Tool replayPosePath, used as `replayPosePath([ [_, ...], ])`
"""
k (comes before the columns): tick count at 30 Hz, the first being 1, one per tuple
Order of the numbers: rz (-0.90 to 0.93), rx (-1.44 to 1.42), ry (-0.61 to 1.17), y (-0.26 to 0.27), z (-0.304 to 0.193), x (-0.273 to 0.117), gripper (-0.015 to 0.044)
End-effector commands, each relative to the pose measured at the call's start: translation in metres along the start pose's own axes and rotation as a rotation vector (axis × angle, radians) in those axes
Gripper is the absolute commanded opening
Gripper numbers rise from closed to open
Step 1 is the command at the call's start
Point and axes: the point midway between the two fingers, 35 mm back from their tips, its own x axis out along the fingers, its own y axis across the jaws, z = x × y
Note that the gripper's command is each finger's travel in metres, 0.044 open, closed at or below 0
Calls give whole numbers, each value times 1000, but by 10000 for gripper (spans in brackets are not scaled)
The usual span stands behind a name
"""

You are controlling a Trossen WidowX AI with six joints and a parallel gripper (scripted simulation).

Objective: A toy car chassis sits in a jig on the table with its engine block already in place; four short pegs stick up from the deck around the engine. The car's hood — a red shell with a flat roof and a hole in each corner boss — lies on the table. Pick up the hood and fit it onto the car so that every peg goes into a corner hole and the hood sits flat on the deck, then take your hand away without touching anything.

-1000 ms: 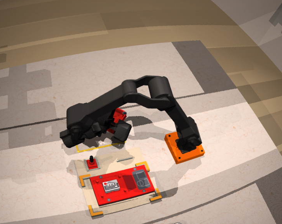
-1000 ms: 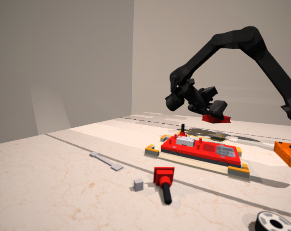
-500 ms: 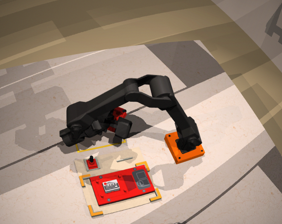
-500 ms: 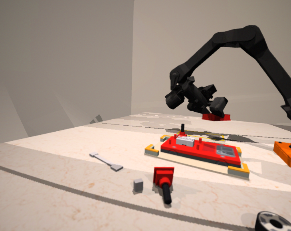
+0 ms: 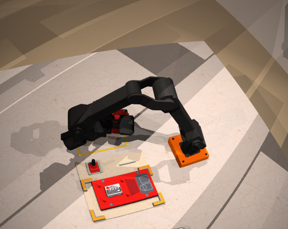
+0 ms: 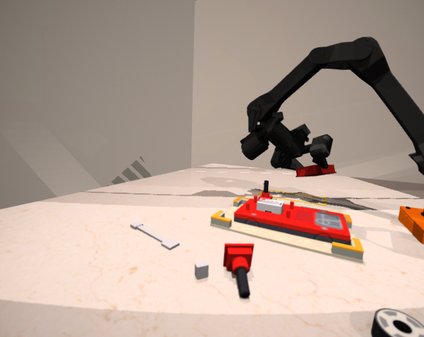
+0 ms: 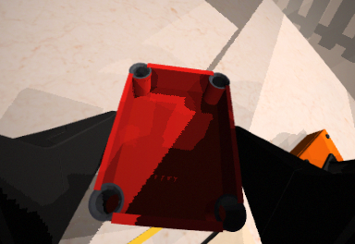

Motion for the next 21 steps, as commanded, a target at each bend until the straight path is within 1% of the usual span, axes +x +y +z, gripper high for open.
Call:
replayPosePath([
  [1,-2,-82,-2,0,0,0,0],
  [21,-3,-500,-2,0,0,0,0],
])
